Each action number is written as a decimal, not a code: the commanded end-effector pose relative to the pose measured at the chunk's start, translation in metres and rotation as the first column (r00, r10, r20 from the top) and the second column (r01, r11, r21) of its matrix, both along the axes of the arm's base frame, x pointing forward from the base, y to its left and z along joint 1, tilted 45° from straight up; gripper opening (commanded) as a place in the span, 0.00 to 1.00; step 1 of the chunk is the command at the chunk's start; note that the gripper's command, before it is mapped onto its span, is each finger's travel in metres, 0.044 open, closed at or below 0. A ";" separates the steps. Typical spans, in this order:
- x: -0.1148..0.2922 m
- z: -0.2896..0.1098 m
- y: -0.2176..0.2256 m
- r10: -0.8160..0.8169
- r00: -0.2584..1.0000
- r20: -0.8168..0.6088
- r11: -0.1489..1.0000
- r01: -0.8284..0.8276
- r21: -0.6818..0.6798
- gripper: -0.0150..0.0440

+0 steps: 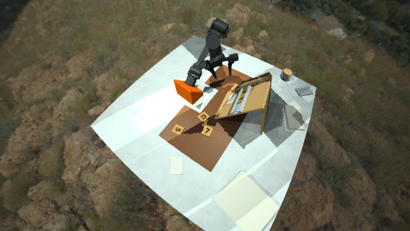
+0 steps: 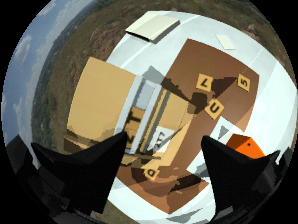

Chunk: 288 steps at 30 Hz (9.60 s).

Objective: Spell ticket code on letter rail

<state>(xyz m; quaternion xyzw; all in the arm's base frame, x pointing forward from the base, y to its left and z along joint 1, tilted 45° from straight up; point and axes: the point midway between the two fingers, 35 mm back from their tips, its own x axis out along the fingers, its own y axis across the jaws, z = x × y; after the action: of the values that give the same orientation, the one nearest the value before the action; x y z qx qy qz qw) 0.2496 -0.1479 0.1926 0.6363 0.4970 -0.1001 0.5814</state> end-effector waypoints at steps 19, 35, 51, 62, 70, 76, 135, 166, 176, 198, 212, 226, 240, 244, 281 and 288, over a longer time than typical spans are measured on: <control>0.057 -0.144 -0.007 0.971 0.103 0.216 0.230 -0.660 -0.716 0.83; 0.062 -0.226 0.012 0.811 -0.584 0.019 -0.201 -0.309 -0.930 0.83; 0.061 -0.283 0.039 0.428 -0.875 -0.225 -0.245 0.127 -0.961 0.83; 0.063 -0.284 0.038 0.428 -0.875 -0.225 -0.245 0.127 -0.961 0.83; 0.063 -0.295 0.048 0.429 -0.875 -0.225 -0.245 0.127 -0.961 0.83; 0.062 -0.308 0.061 0.429 -0.875 -0.225 -0.244 0.127 -0.961 0.83; 0.061 -0.322 0.075 0.429 -0.875 -0.225 -0.243 0.128 -0.962 0.83; 0.060 -0.322 0.075 0.429 -0.875 -0.225 -0.243 0.128 -0.962 0.83; 0.060 -0.322 0.075 0.429 -0.875 -0.225 -0.243 0.128 -0.962 0.83; 0.060 -0.322 0.075 0.429 -0.875 -0.225 -0.243 0.128 -0.962 0.75; 0.061 -0.319 0.071 0.429 -0.875 -0.225 -0.244 0.128 -0.961 0.46; 0.060 -0.314 0.067 0.429 -0.875 -0.225 -0.244 0.127 -0.961 0.25; 0.059 -0.308 0.062 0.429 -0.875 -0.225 -0.244 0.127 -0.961 0.25; 0.059 -0.306 0.061 0.429 -0.875 -0.225 -0.244 0.127 -0.961 0.25; 0.087 -0.294 0.044 0.752 -0.647 -0.123 -0.227 -0.078 -0.971 0.25; 0.101 -0.288 0.038 0.870 -0.490 -0.054 -0.153 -0.164 -0.974 0.25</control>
<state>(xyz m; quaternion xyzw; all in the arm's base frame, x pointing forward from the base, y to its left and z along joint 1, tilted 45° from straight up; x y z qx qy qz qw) 0.3460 -0.1089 -0.0984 -0.2731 0.2674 0.5581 0.7365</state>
